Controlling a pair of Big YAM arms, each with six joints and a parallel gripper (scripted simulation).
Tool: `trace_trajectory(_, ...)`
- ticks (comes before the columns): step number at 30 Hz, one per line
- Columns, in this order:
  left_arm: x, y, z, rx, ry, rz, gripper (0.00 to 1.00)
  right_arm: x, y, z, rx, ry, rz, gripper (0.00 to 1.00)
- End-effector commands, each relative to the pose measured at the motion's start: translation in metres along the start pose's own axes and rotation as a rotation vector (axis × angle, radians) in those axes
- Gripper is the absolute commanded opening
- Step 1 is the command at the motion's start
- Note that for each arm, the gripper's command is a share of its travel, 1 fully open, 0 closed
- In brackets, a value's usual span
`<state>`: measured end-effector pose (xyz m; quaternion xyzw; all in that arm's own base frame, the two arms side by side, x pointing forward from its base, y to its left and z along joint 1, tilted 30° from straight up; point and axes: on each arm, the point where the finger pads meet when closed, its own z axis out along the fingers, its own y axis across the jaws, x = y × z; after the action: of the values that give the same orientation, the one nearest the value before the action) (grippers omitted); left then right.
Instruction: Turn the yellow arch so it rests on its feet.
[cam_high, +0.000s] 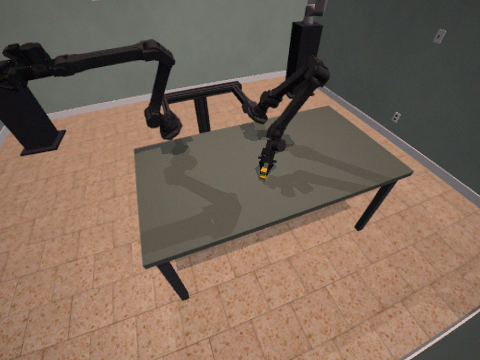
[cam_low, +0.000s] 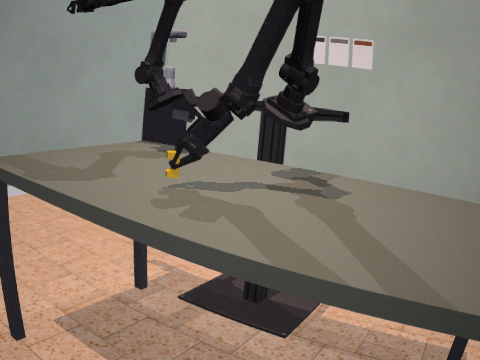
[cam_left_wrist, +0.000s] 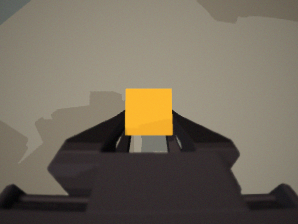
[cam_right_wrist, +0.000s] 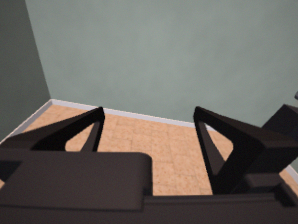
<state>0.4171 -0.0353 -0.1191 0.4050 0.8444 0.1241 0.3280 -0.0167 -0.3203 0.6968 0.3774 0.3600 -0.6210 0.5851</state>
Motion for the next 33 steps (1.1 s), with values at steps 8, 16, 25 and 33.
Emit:
trace_trajectory(8, -0.018, 0.005, 0.000, -0.006, 0.193, -0.002, 0.31, -0.008, -0.004, -0.005, 0.008, -0.011, 0.002, 1.00)
trace_trajectory(16, 0.011, -0.004, 0.000, 0.018, 0.275, -0.019, 0.31, -0.008, -0.004, -0.005, 0.008, -0.011, 0.002, 1.00)
trace_trajectory(25, -0.019, 0.005, 0.001, -0.006, 0.267, -0.003, 0.31, -0.008, -0.004, -0.005, 0.008, -0.011, 0.002, 1.00)
trace_trajectory(33, -0.011, -0.004, 0.005, 0.009, 0.455, 0.004, 0.31, -0.008, -0.004, -0.005, 0.008, -0.011, 0.002, 1.00)
